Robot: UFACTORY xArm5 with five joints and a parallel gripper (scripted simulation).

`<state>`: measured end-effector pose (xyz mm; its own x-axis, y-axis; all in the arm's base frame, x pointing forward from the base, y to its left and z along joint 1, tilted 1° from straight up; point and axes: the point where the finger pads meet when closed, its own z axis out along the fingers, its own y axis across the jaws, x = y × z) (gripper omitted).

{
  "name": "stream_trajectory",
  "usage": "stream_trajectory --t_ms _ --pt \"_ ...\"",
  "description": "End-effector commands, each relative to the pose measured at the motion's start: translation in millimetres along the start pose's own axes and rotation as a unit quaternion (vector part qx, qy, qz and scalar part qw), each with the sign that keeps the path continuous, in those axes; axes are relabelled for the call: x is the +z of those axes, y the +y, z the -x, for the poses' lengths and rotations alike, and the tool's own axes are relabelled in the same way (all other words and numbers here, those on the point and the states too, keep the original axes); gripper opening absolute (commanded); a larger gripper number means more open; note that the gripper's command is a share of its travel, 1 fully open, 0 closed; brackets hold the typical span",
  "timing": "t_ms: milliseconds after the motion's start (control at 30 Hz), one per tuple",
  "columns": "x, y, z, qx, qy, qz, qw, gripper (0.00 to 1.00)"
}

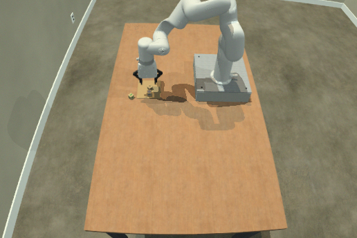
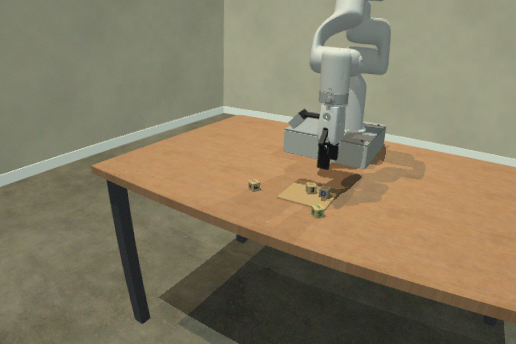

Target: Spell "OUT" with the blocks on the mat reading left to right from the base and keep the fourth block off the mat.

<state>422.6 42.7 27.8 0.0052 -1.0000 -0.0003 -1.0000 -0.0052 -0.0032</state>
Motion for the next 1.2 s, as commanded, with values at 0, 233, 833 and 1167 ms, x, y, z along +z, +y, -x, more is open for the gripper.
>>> stream_trajectory --t_ms 0,233,833,1167 --pt "-1.7 -1 0 0.0 0.0 -0.002 1.0 1.0" --pt "-1.7 -1 0 0.0 0.0 -0.002 1.0 1.0" --pt "-0.5 -13 -22 -0.067 0.0 -0.002 0.998 1.0" --pt "2.5 -32 -69 -0.203 0.001 -0.001 0.979 1.0"
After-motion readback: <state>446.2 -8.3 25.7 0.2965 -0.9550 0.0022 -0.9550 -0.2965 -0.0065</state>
